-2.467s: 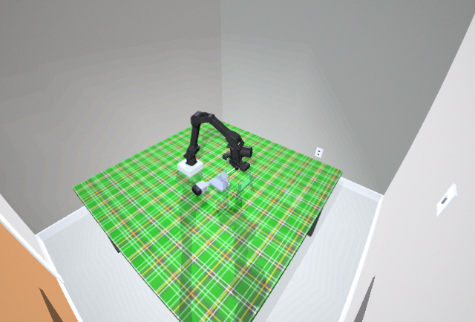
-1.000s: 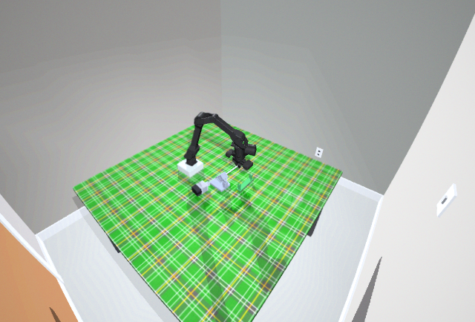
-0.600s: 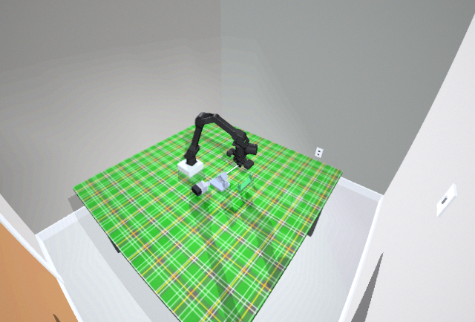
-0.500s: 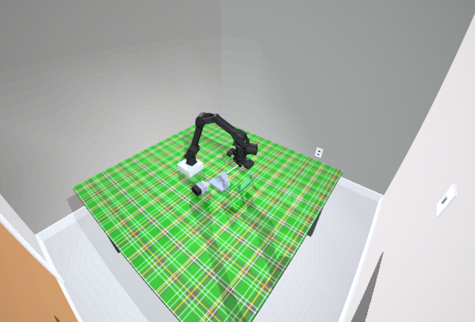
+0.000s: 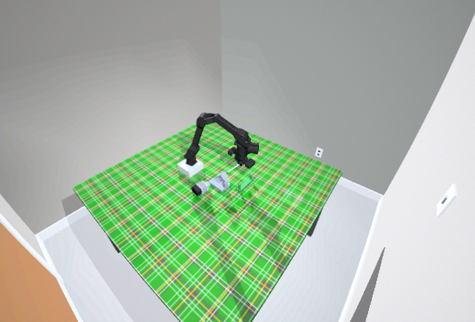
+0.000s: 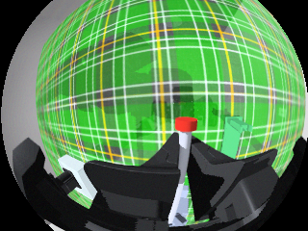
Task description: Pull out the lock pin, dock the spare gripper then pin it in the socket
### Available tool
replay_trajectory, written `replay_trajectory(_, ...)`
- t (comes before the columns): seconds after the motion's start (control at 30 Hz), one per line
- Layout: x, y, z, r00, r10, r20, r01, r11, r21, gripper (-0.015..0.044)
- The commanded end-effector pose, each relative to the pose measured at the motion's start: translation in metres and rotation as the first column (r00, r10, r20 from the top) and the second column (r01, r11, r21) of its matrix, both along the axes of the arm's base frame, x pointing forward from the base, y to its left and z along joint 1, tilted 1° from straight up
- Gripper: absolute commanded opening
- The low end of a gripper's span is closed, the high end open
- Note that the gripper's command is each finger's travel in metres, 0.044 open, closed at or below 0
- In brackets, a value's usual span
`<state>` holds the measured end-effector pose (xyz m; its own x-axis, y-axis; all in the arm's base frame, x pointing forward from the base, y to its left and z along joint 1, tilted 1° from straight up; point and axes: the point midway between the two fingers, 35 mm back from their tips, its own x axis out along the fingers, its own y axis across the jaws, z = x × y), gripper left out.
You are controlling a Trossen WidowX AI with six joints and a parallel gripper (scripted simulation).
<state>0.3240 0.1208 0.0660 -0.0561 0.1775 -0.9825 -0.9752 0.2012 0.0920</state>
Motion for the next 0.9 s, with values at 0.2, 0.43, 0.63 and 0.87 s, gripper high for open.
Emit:
replay_trajectory(0.2, -0.001, 0.001, 0.012, 1.000, 0.000, -0.003, 0.000, 1.000, 0.000, 0.0000)
replay_trajectory(0.43, -0.006, -0.001, 0.023, 1.000, 0.001, -0.024, -0.001, 1.000, -0.007, 0.0000)
replay_trajectory(0.63, -0.007, -0.001, 0.017, 0.999, 0.001, -0.034, -0.001, 1.000, -0.010, 0.0000)
replay_trajectory(0.87, 0.005, 0.002, 0.020, 0.999, 0.007, -0.033, -0.007, 1.000, -0.009, 0.0000)
